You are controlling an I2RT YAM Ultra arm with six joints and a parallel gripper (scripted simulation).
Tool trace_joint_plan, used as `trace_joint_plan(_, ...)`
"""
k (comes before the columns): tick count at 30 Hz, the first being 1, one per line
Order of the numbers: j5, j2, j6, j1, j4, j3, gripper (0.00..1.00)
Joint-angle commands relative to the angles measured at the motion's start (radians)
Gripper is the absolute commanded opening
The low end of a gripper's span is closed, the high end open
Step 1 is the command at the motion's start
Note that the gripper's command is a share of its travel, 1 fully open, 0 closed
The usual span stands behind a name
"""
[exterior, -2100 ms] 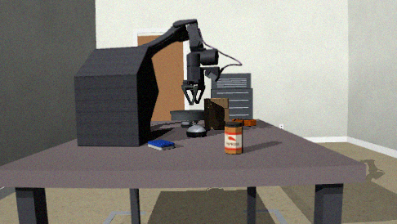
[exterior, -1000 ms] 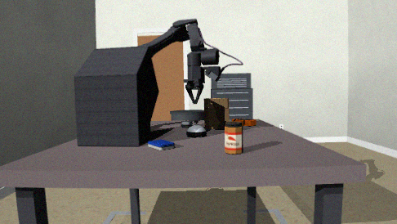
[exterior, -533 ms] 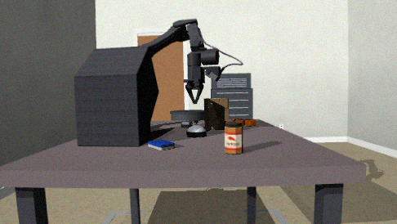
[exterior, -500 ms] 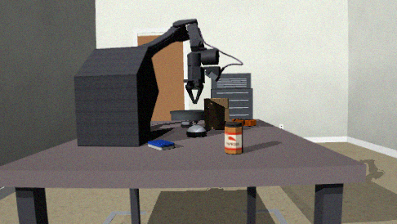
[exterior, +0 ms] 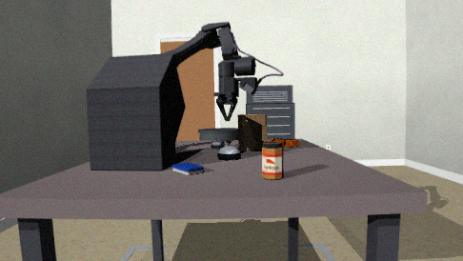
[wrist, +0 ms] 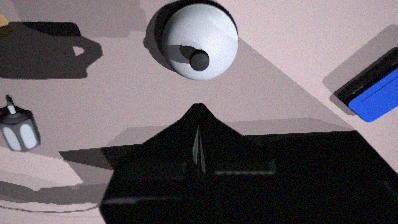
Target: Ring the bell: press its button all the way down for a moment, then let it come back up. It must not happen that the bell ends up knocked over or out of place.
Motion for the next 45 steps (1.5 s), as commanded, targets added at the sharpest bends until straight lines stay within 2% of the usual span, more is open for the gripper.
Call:
trace_joint_plan(1,0.015,-0.005,0.007,-0.008,-0.016,0.031,0.0)
trace_joint_plan(17,0.015,0.005,0.012,0.0,-0.012,0.03,0.0)
trace_joint_plan(28,0.007,0.008,0.036,0.001,0.047,0.012,0.0)
trace_joint_plan(32,0.0,0.034,0.054,0.034,0.073,-0.019,0.0)
trace_joint_plan(42,-0.013,0.069,0.121,0.079,0.164,-0.026,0.0)
trace_joint_plan(45,-0.014,0.052,0.132,0.068,0.18,-0.027,0.0)
